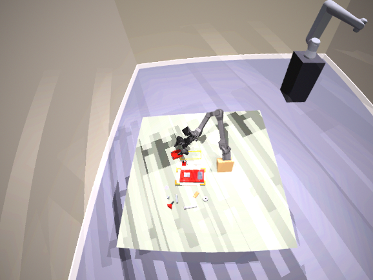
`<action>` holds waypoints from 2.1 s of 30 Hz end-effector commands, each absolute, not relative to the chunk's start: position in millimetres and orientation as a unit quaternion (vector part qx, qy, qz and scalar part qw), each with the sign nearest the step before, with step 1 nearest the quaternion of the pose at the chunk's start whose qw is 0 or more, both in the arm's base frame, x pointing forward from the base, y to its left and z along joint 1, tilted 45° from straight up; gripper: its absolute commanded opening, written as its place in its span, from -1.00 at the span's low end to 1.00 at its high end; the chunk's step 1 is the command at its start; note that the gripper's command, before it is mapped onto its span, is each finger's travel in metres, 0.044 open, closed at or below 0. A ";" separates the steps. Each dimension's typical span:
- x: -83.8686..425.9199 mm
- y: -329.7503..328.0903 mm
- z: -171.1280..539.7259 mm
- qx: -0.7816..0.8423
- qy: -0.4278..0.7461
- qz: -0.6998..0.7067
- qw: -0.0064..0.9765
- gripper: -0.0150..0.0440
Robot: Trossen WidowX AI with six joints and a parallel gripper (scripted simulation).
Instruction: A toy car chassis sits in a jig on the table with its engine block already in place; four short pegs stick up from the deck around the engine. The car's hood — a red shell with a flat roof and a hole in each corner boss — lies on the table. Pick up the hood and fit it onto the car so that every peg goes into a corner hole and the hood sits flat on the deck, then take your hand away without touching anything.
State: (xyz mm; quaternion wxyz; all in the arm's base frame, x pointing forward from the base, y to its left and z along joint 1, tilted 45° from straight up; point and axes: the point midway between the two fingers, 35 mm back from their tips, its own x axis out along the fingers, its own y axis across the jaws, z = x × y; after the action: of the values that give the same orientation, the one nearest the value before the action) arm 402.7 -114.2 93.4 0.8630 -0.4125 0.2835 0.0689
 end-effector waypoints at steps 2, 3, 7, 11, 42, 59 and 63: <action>403.5 -118.6 89.4 -0.414 0.284 0.070 0.862 1.00; 403.7 -119.3 88.9 -0.414 0.284 0.069 0.862 1.00; 404.4 -122.4 86.6 -0.414 0.283 0.069 0.862 1.00; 405.1 -125.5 84.4 -0.415 0.283 0.069 0.862 1.00; 410.0 -149.4 66.0 -0.418 0.277 0.065 0.863 1.00; 410.7 -156.4 60.5 -0.418 0.276 0.064 0.863 1.00; 410.9 -157.8 59.1 -0.418 0.276 0.064 0.863 1.00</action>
State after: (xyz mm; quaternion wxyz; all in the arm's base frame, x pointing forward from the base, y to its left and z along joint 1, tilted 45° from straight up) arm 410.8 -156.4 61.2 0.8636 -0.4171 0.2763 0.0631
